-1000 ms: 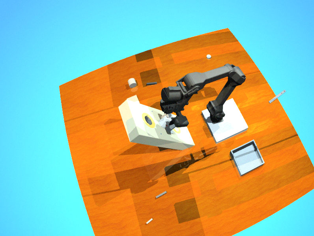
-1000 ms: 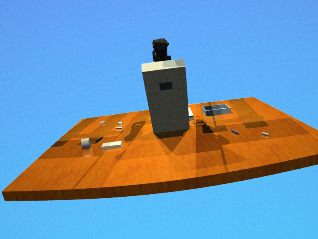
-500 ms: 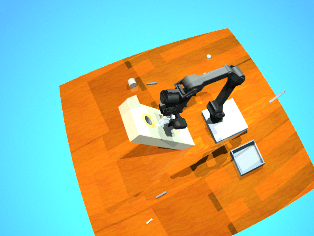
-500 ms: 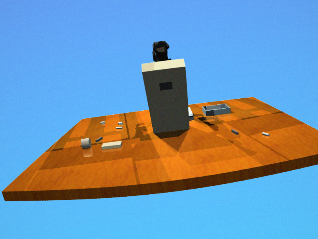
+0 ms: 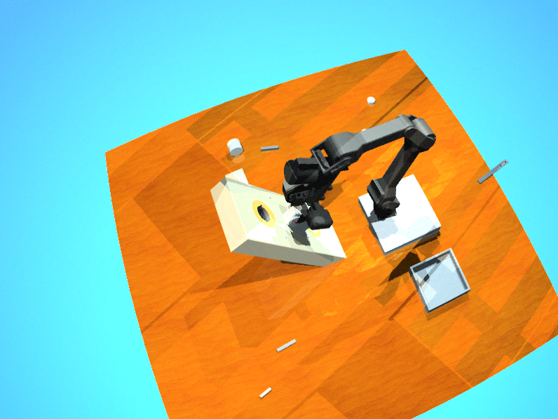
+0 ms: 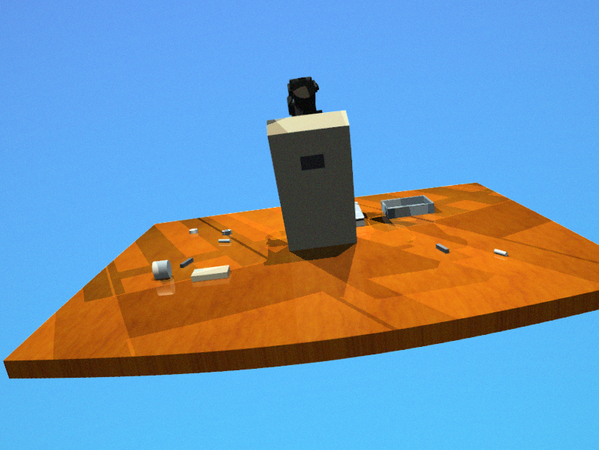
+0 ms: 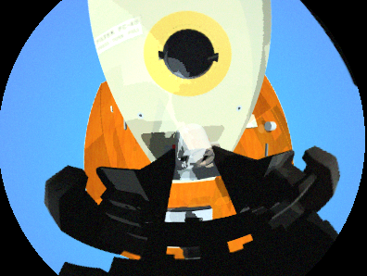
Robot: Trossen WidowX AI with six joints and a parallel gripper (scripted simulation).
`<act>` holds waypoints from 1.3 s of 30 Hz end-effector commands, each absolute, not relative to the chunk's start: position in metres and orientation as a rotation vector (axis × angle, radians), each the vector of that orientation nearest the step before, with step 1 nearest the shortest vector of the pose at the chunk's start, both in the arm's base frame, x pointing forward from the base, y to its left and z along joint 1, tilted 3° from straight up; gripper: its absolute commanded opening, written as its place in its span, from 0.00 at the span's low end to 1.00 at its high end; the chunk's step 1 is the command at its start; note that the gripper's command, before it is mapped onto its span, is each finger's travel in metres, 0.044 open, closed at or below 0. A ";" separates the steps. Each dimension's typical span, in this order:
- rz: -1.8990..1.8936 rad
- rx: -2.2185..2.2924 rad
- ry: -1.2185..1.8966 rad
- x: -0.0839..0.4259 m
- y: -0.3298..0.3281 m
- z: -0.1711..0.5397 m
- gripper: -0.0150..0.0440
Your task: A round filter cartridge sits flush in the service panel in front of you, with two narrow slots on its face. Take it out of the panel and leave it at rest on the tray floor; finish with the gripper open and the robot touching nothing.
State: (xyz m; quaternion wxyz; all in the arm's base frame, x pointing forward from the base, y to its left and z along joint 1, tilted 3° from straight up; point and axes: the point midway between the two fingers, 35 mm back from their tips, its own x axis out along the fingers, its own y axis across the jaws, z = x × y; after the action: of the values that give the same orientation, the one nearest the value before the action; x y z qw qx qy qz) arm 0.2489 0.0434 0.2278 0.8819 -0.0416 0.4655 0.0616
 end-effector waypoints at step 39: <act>0.129 -0.085 0.977 0.217 0.046 0.326 0.25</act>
State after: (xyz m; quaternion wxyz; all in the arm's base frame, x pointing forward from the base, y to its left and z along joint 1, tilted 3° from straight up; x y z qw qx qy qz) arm 0.2177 0.0426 0.3231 0.8804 -0.0422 0.4681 0.0641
